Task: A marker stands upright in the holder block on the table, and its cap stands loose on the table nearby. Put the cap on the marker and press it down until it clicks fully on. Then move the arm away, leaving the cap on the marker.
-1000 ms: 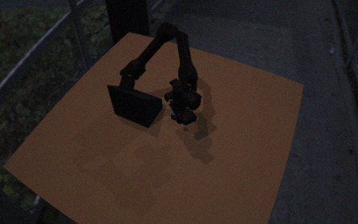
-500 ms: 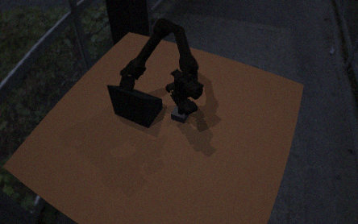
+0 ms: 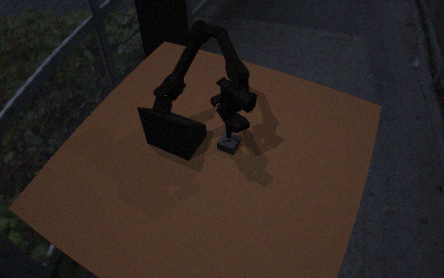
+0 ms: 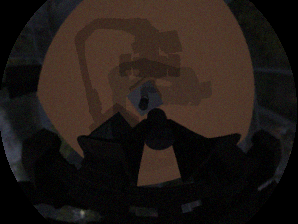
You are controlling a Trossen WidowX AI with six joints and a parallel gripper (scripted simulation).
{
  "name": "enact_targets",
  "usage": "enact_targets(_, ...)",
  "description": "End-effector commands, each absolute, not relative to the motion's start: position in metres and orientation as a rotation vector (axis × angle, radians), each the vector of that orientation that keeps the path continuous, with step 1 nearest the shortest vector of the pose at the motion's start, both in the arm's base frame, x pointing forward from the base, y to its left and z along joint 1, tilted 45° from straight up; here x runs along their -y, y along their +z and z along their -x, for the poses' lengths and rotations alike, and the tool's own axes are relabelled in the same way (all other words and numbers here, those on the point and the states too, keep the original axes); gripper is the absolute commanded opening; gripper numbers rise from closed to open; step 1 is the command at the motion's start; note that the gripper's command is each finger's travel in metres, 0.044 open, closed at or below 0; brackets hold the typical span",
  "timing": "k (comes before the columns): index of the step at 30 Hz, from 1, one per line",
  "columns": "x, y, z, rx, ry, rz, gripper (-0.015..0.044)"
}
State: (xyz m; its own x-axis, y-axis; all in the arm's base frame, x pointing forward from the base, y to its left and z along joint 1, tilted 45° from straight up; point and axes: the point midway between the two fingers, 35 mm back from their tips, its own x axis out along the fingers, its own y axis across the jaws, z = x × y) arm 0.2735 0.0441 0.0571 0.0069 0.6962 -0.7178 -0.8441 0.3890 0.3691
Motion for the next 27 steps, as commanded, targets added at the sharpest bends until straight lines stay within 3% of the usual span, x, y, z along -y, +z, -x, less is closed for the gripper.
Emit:
enact_targets(1,-0.05,0.066,-0.266,-0.99,1.216,0.175,0.0)
enact_targets(27,-0.072,0.057,-0.26,-0.99,1.216,0.175,0.0)
